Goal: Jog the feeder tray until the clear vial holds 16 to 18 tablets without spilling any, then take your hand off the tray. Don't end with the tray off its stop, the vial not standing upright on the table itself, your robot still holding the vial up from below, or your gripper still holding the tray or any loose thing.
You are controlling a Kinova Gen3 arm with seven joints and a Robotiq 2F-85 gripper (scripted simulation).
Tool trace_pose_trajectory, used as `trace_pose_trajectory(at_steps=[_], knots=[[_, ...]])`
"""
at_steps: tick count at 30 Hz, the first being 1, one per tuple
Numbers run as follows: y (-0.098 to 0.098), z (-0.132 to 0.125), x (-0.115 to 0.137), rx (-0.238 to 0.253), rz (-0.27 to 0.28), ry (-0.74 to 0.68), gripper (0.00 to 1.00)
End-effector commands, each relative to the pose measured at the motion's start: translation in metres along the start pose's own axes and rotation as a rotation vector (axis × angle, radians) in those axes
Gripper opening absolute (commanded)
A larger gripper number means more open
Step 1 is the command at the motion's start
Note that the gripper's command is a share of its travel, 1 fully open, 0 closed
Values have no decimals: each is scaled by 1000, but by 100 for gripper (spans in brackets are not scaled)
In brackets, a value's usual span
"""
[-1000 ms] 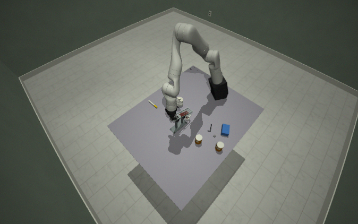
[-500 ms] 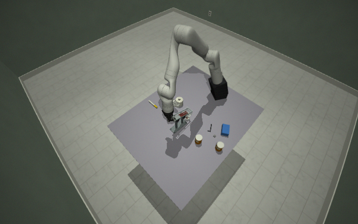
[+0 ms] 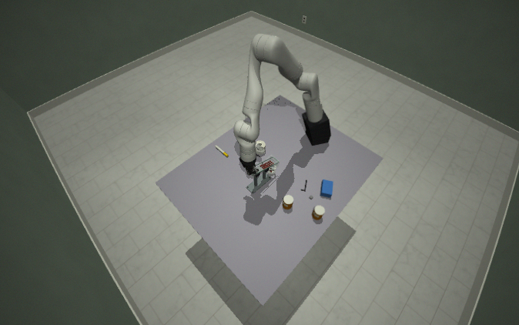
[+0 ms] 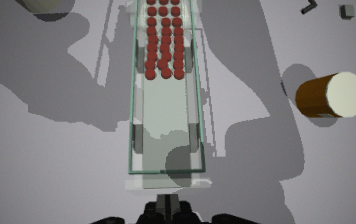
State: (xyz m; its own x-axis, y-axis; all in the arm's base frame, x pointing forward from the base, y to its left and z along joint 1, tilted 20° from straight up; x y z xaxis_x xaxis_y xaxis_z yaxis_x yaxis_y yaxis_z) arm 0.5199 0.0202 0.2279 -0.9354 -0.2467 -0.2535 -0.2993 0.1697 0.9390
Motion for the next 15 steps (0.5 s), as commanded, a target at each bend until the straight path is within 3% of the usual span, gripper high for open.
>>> trace_pose_trajectory(at_steps=[1, 6, 15], knots=[[-4, 5, 16, 3, 3, 2, 0], [-5, 4, 19, 5, 21, 4, 0], [8, -5, -17, 6, 15, 2, 0]])
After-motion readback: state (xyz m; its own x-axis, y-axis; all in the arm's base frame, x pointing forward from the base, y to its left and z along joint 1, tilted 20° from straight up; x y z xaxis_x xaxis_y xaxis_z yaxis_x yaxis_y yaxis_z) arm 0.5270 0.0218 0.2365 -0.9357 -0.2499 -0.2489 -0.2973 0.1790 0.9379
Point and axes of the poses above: the point where the finger pads meet when closed, its own y axis back along the fingers, its own z axis across the jaws, x = y × z, the point moved 8 cm from there along y, back along the fingers, and after that the axes turned 15 degrees about y, right-handed, at the moved point
